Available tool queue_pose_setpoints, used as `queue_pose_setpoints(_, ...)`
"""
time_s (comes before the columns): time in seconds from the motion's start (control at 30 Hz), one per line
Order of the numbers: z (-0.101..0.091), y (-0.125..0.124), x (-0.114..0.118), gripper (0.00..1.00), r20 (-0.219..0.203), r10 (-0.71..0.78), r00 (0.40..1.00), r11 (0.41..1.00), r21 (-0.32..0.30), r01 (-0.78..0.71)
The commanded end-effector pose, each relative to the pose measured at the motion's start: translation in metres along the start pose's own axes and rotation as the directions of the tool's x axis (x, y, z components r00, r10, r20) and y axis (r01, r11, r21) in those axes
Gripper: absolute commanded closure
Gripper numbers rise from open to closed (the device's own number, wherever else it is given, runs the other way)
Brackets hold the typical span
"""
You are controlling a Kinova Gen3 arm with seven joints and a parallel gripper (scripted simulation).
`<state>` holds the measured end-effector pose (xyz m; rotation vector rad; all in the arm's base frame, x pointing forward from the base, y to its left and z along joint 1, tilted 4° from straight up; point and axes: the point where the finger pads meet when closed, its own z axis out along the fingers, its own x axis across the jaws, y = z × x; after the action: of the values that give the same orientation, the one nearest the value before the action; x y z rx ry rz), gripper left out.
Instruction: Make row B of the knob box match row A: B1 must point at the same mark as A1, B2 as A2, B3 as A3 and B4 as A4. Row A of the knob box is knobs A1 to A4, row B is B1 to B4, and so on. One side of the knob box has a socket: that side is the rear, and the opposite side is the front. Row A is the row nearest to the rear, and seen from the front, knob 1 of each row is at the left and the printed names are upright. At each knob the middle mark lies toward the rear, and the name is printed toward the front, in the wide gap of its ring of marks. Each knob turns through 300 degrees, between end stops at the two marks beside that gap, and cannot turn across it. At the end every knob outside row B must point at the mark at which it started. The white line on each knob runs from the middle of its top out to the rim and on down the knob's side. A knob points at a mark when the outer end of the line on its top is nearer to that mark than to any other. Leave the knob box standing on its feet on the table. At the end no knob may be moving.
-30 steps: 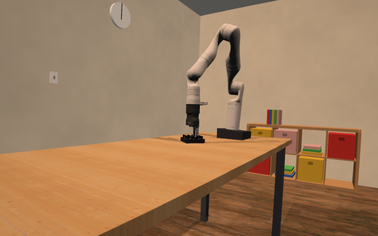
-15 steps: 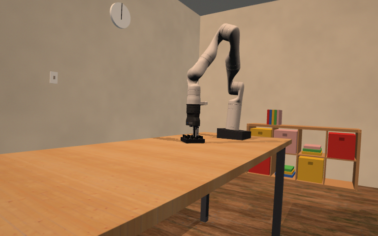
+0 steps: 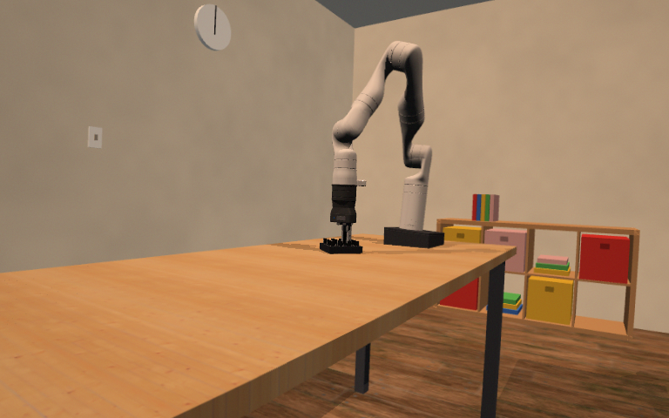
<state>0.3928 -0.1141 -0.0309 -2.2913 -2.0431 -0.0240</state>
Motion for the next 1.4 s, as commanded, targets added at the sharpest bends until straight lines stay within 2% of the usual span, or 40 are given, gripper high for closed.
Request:
queue_pose_setpoints(0.0, -0.0008, 0.0006, -0.0001, 0.70, -0.002, -0.047, 0.999, 0.999, -0.003, 0.047)
queue_pose_setpoints(0.37, -0.0008, 0.0006, -0.0001, 0.70, -0.001, -0.295, 0.956, 0.956, -0.004, 0.295)
queue_pose_setpoints(0.77, -0.0008, 0.0006, -0.0001, 0.70, -0.001, -0.455, 0.890, 0.890, -0.004, 0.455)
queue_pose_setpoints(0.93, -0.0008, 0.0006, -0.0001, 0.70, 0.000, -0.503, 0.864, 0.864, -0.004, 0.503)
queue_pose_setpoints(1.37, -0.0008, 0.0006, -0.0001, 0.70, 0.000, -0.544, 0.839, 0.839, -0.004, 0.544)
